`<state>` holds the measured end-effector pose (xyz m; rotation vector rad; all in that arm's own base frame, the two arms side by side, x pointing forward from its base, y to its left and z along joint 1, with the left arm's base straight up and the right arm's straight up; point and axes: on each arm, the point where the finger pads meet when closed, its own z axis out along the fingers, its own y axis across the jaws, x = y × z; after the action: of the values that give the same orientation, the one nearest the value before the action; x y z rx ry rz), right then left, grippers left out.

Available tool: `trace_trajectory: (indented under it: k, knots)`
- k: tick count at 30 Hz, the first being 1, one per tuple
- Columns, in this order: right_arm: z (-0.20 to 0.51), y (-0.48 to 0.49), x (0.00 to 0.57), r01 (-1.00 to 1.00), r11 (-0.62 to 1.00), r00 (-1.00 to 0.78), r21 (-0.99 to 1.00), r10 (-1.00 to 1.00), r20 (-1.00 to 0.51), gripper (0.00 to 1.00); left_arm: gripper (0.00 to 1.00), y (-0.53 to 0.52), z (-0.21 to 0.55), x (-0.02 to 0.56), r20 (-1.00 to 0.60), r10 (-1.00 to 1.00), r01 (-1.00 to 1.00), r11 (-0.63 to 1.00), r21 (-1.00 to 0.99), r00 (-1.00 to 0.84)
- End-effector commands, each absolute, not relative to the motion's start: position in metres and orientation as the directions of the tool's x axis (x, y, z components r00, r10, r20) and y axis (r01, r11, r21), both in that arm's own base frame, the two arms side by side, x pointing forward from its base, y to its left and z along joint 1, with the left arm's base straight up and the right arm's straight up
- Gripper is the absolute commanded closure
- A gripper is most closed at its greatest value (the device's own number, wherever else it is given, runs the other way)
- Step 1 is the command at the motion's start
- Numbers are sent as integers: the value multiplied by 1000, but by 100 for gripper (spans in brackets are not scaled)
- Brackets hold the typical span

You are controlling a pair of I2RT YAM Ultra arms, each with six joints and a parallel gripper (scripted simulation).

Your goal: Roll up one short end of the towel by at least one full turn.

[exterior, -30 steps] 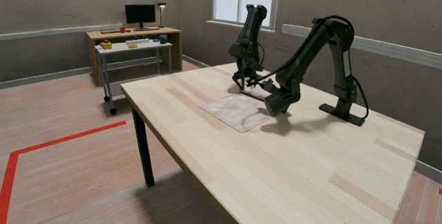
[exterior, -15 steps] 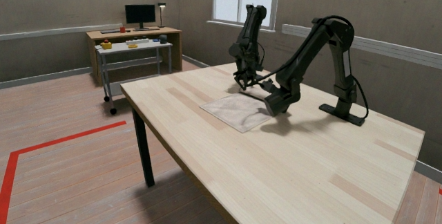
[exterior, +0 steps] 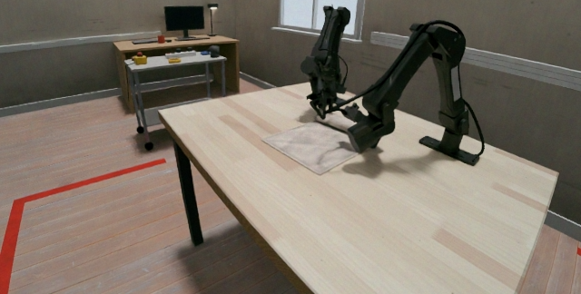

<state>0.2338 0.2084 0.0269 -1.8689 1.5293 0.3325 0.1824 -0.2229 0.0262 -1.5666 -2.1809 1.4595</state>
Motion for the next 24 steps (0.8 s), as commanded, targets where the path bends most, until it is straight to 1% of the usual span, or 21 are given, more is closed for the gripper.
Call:
trace_trajectory:
  k: [1, 3, 18, 24]
  knots:
    - [26, 213, 231, -937, -75, 280, -342, -746, -604, 73, 70, -224, 26, 188, -444, 773, 707, 8, -707, -453]
    - [26, 213, 231, -937, -75, 280, -342, -746, -604, 73, 70, -224, 26, 188, -444, 773, 707, 8, -707, -453]
    - [26, 213, 231, -937, -75, 280, -342, -746, -604, 73, 15, -224, 38, 188, -444, 773, 707, 8, -707, -453]
    - [27, 213, 231, -943, -76, 269, -325, -747, -607, 73, 15, -218, 43, 193, -444, 773, 707, 8, -707, -453]
